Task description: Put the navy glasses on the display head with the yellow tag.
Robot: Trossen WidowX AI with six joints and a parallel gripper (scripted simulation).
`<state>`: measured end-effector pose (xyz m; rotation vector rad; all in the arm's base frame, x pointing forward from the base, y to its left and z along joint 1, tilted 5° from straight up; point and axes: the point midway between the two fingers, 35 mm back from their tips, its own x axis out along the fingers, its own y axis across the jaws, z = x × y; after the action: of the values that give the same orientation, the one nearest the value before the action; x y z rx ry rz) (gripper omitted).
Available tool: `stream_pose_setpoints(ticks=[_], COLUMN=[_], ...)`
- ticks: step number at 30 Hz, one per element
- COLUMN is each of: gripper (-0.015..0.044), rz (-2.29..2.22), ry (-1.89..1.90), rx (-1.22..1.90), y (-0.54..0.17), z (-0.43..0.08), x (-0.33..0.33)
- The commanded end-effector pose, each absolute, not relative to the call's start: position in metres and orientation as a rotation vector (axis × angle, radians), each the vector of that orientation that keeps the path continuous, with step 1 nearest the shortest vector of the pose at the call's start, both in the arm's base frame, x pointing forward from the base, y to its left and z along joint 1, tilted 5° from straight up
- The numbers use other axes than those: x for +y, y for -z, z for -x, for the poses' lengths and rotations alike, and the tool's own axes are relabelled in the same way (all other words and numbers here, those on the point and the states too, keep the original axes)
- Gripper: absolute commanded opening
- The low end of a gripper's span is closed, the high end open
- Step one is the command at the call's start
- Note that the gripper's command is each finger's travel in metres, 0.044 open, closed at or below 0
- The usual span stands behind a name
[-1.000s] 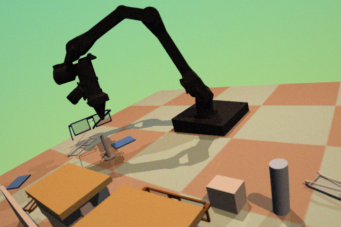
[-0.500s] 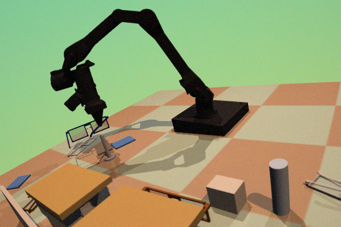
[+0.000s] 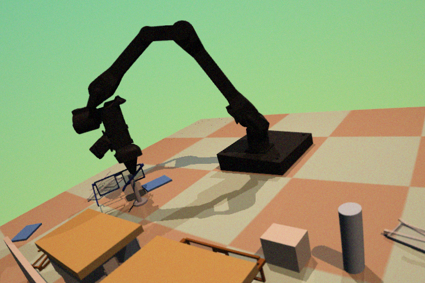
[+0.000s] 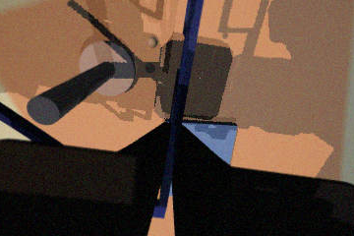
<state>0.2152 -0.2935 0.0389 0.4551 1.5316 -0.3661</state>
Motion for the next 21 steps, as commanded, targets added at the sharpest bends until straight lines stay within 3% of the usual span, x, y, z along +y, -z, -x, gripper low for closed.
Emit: stream_pose_setpoints(ticks=[1, 21], gripper=[0.0000, 0.0000], rz=[-0.459, -0.458], ry=[0.368, 0.368], rx=[1.526, 1.526], y=[-0.0383, -0.0381], z=[-0.2177, -0.2215], x=[-0.2974, -0.3058])
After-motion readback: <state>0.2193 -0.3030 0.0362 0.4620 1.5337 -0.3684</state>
